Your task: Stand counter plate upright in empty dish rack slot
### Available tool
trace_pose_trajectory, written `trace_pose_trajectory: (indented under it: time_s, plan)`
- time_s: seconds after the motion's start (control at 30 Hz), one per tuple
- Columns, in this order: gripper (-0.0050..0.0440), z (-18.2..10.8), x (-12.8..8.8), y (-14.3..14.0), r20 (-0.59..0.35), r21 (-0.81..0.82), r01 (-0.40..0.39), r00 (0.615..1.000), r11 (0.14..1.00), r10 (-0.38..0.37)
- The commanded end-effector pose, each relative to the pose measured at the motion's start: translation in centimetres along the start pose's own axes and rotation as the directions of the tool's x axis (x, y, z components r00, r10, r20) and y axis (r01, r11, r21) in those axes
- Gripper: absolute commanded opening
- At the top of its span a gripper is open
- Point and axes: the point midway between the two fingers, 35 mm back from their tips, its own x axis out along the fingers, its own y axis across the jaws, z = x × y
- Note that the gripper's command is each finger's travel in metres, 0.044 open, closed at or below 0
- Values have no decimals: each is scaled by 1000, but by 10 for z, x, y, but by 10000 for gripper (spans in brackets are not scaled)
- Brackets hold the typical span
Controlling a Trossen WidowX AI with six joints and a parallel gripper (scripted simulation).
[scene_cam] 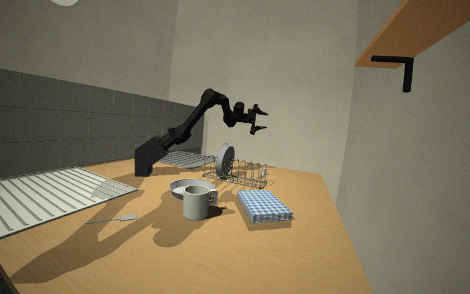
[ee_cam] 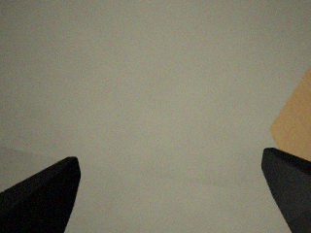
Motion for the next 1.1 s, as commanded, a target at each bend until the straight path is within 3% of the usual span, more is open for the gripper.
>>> trace_pose_trajectory:
  time_s: [0.0,0.53,0.6,1.07]
  plan:
    - [400,0,0,0,0,0,0,1000,1000,0]
    - [400,0,0,0,0,0,0,1000,1000,0]
    - [440,0,0,0,0,0,0,1000,1000,0]
    - [440,0,5,-6,-1,-62,-5,1000,998,5]
